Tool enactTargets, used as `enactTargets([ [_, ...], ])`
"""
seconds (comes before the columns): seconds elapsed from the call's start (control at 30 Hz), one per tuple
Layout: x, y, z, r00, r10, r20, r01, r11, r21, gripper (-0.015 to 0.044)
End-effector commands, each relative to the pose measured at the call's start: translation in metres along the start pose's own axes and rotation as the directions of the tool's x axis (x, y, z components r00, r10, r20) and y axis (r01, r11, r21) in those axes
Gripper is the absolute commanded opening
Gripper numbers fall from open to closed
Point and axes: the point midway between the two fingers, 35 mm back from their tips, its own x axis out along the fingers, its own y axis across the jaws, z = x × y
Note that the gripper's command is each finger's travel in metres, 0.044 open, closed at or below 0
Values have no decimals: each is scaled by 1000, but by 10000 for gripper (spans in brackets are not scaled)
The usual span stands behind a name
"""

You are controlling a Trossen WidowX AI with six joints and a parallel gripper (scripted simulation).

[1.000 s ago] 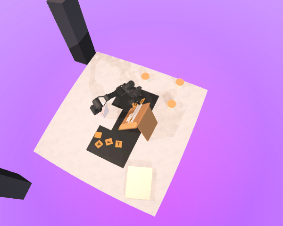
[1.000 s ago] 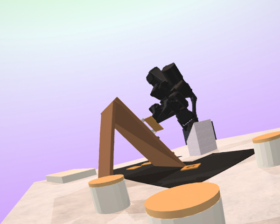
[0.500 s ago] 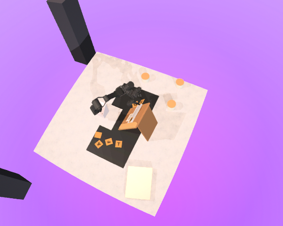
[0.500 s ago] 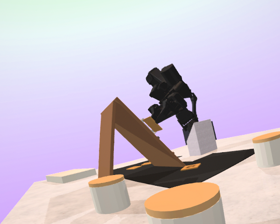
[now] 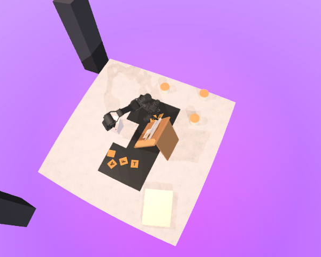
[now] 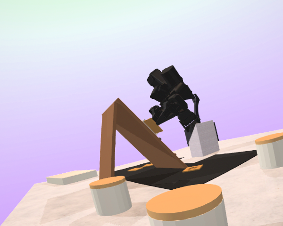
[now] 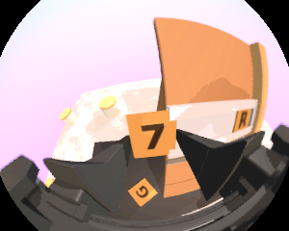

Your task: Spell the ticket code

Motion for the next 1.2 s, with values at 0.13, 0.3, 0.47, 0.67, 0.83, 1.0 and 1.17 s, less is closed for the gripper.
enactTargets([
  [0.13, 0, -4, -1, 1000, 3, -2, -3, 1000, -5, 0],
  [0.3, 0, -7, -1, 1000, 3, -2, -3, 1000, -5, 0],
  [0.47, 0, -9, -1, 1000, 3, -2, -3, 1000, -5, 0],
  [0.67, 0, -12, -1, 1000, 3, -2, -3, 1000, -5, 0],
  [0.83, 0, -15, -1, 1000, 3, -2, -3, 1000, -5, 0],
  [1.0, 0, -17, -1, 1000, 3, -2, -3, 1000, -6, 0],
  [1.17, 0, -20, -1, 1000, 2, -2, -3, 1000, -6, 0],
])
